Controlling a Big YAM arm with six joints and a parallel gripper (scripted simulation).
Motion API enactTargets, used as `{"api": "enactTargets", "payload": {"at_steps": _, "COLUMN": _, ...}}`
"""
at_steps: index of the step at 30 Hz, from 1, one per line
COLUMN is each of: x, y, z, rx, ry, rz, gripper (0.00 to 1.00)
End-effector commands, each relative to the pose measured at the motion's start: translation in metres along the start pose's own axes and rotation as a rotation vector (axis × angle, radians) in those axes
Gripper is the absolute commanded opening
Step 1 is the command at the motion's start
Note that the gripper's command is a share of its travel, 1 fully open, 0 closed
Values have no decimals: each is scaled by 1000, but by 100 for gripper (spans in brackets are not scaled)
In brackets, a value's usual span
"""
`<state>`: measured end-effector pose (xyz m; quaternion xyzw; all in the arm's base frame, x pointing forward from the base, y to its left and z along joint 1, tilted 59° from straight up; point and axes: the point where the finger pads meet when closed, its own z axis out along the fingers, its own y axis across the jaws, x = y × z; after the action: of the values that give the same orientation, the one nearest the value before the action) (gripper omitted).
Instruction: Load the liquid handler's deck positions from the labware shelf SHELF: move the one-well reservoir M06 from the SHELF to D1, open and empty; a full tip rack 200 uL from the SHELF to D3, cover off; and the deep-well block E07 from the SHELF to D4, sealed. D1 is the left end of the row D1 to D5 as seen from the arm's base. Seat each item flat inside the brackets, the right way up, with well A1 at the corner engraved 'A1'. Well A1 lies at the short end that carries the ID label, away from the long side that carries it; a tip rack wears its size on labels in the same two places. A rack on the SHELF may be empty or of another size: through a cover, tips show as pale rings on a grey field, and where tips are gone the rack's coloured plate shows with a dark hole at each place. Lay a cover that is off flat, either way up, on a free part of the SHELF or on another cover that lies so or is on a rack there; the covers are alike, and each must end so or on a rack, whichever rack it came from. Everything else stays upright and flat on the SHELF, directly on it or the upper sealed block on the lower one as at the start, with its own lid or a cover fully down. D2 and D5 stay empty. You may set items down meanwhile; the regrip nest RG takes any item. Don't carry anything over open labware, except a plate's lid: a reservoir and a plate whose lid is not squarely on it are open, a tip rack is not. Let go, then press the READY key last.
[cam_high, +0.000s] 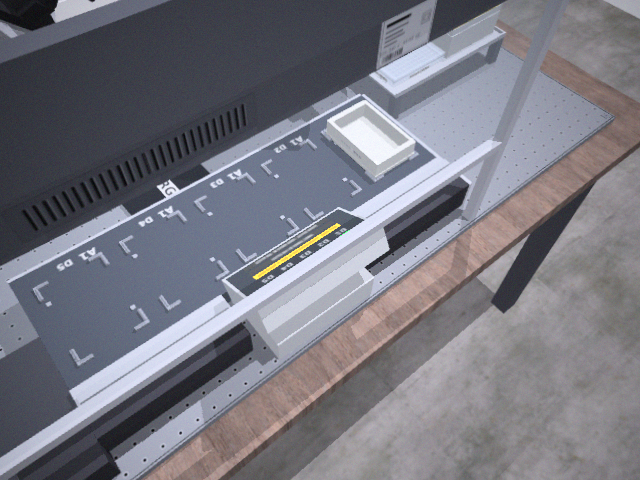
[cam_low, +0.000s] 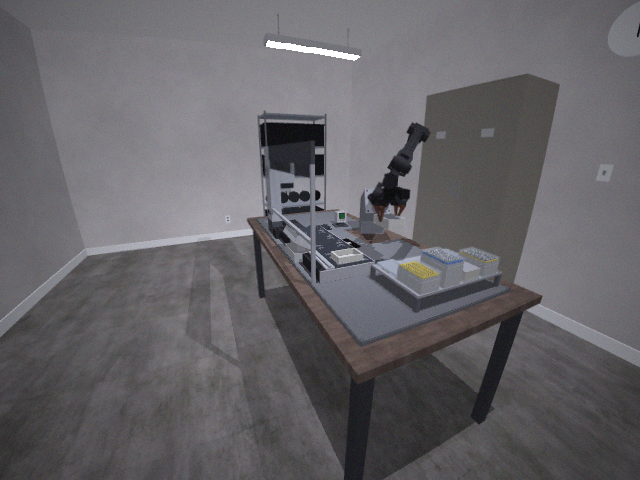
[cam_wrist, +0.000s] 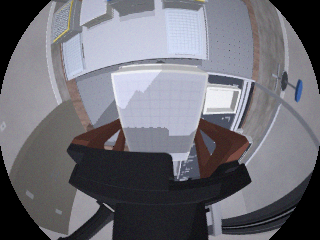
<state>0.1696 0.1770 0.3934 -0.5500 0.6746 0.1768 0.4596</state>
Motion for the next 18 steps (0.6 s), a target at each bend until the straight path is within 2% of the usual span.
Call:
{"api": "enactTargets", "payload": {"at_steps": 1, "x": -16, "y": -17, "z": -15, "rx": 40, "ry": -11, "rz": -81, "gripper": 0}}
{"api": "enactTargets", "payload": {"at_steps": 3, "x": -8, "y": -13, "z": -13, "rx": 37, "ry": -7, "rz": -78, "gripper": 0}}
{"api": "enactTargets", "payload": {"at_steps": 5, "x": -12, "y": -6, "z": -15, "rx": 24, "ry": -21, "rz": -95, "gripper": 0}}
{"api": "enactTargets", "payload": {"at_steps": 8, "x": -14, "y": -9, "z": -17, "rx": 37, "ry": -26, "rz": -99, "gripper": 0}}
{"api": "enactTargets", "payload": {"at_steps": 18, "x": -14, "y": -10, "z": -17, "rx": 38, "ry": -26, "rz": -92, "gripper": 0}}
